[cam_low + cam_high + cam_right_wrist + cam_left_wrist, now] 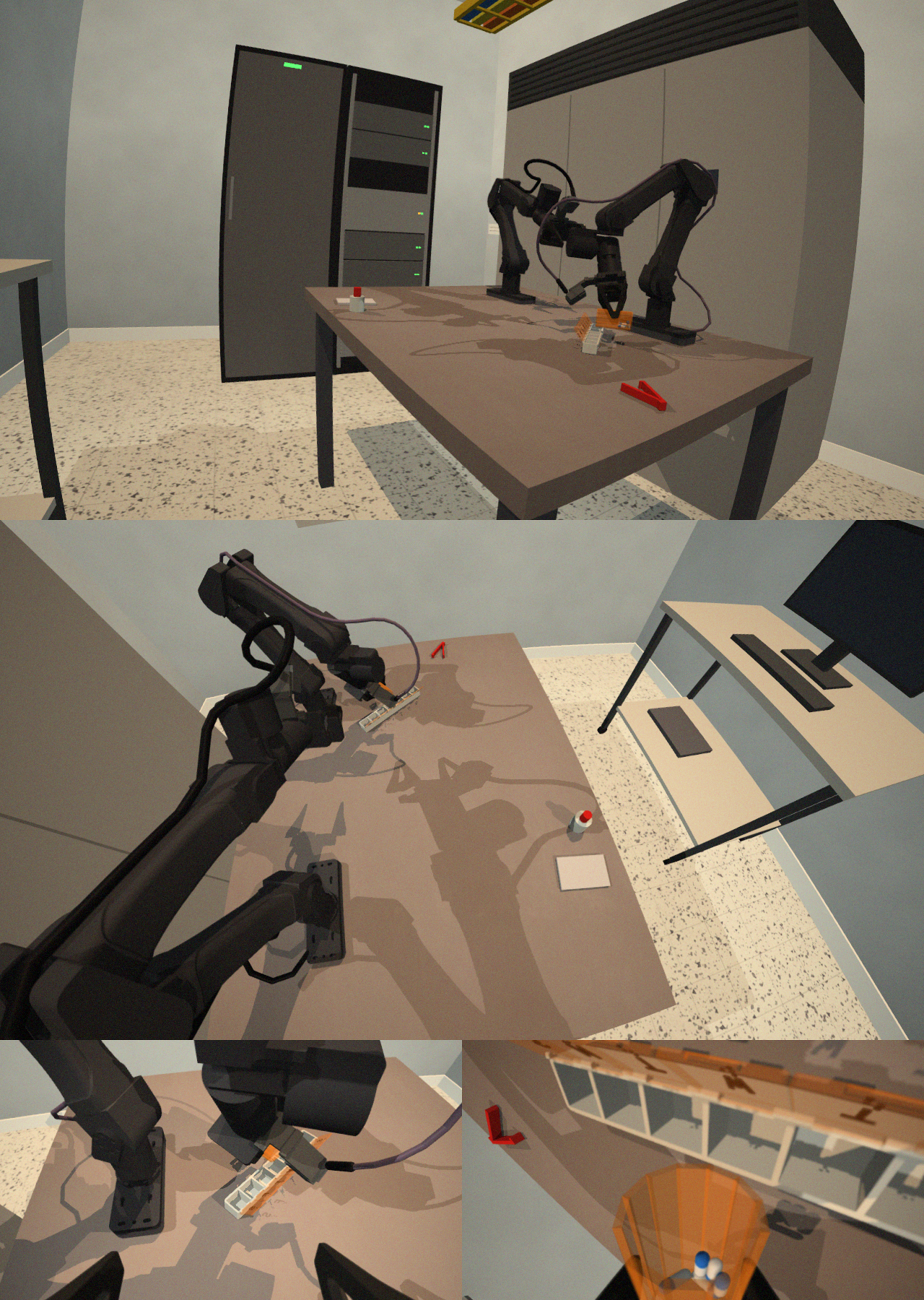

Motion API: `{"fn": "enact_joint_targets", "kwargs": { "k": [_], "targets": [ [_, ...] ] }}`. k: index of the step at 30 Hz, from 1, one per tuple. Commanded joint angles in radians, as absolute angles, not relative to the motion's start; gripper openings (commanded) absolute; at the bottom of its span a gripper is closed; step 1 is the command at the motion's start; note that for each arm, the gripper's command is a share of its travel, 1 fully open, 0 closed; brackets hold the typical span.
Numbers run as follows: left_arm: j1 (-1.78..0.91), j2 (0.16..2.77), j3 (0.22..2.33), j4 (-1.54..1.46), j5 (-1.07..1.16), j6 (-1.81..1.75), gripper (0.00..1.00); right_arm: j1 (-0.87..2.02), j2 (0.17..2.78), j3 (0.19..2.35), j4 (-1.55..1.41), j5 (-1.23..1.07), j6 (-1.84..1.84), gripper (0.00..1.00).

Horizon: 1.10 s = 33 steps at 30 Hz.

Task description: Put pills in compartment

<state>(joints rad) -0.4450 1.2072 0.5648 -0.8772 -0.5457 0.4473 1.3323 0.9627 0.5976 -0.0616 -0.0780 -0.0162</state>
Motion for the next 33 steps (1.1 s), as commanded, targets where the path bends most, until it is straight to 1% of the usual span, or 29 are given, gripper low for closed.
{"fn": "enact_joint_targets", "kwargs": {
  "k": [1, 15, 21, 33],
  "targets": [
    [-0.456, 1.227, 0.604, -0.905, -0.582, 0.414, 0.36, 1.341, 0.937, 0.597, -0.055, -0.075, -0.019, 1.00],
    [-0.457, 1.231, 0.606, -0.919, -0.595, 0.398, 0.36, 1.341, 0.937, 0.597, -0.055, -0.075, -0.019, 1.00],
    [-0.506, 1.352, 0.658, -0.959, -0.628, 0.357, 0.36, 1.341, 0.937, 0.597, -0.055, -0.075, -0.019, 1.00],
    [-0.504, 1.356, 0.662, -0.957, -0.629, 0.351, 0.36, 1.341, 0.937, 0.597, -0.055, -0.075, -0.019, 1.00]
  ]
}}
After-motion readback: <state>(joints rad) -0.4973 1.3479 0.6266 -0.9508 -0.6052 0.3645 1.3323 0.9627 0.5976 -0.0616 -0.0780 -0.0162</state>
